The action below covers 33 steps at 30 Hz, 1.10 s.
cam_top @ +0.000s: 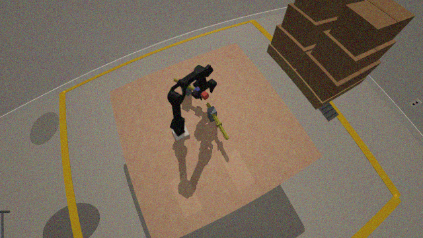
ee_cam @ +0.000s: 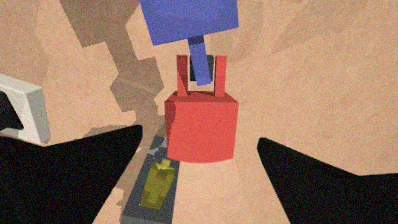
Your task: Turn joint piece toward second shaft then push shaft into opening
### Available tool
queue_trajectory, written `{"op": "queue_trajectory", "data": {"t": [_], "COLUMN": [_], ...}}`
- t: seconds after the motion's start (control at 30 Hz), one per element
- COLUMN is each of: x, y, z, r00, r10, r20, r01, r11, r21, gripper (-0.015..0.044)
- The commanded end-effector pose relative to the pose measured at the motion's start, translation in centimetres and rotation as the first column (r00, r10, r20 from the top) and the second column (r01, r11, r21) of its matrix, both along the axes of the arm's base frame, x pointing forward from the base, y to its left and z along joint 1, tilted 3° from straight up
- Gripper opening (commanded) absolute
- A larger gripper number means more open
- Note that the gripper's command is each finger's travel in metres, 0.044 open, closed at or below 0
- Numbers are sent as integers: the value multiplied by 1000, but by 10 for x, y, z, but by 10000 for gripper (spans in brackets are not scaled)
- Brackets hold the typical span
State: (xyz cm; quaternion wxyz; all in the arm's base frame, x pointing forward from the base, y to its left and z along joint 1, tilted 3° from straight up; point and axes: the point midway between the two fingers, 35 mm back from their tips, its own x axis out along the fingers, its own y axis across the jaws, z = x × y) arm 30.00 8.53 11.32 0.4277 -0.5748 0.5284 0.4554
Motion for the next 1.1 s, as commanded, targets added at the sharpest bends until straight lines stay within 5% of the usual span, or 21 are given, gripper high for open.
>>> {"op": "queue_trajectory", "data": {"t": [0.0, 0.73, 1.07], "x": [3, -1, -4], "y": [2, -1, -3], "z": [18, 111, 124], "r00": [993, 656, 566], "r10": [-110, -745, -817], "r20": [45, 122, 110], "r01": [109, 704, 768], "r11": [994, 662, 571], "r21": [32, 258, 290], "gripper": [440, 440, 440]}}
